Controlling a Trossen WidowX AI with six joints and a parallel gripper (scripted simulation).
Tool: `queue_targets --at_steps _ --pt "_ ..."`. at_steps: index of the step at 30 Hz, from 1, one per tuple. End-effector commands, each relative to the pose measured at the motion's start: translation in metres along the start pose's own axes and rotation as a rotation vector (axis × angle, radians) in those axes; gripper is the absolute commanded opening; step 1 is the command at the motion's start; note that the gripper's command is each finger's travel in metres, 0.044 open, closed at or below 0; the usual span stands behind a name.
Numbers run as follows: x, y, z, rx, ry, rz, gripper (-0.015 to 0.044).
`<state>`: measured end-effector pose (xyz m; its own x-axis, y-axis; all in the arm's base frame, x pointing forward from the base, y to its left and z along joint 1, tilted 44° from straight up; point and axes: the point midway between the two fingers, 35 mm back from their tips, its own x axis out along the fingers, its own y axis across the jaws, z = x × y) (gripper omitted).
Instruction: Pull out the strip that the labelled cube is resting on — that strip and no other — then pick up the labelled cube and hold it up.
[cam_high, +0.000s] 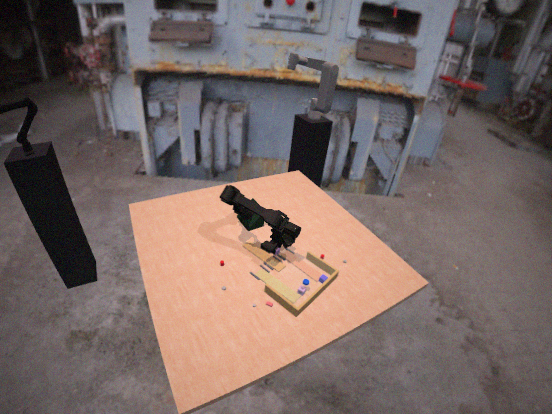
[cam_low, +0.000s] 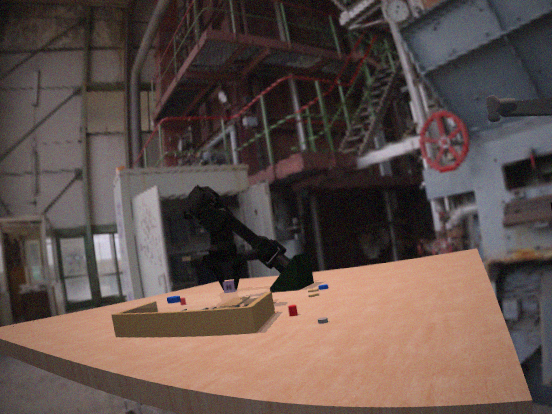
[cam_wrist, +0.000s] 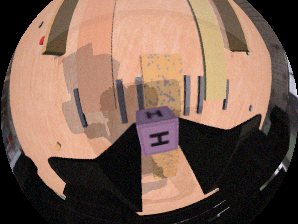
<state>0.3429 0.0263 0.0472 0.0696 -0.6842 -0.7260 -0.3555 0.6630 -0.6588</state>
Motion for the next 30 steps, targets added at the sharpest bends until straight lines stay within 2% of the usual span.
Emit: queue_targets --at_steps 1,9,12,19,30 --pt "-0.002 0.006 -0.013 0.002 -0.001 0.003 0.0" --pt "-0.001 0.017 -0.039 0.002 0.0 0.004 0.0" --pt "-0.004 0.017 -0.039 0.001 0.0 0.004 0.0" --pt "-0.036 0.017 -0.039 0.001 0.0 0.005 0.0" --pt "-0.037 0.017 -0.039 0.001 0.0 0.005 0.0"
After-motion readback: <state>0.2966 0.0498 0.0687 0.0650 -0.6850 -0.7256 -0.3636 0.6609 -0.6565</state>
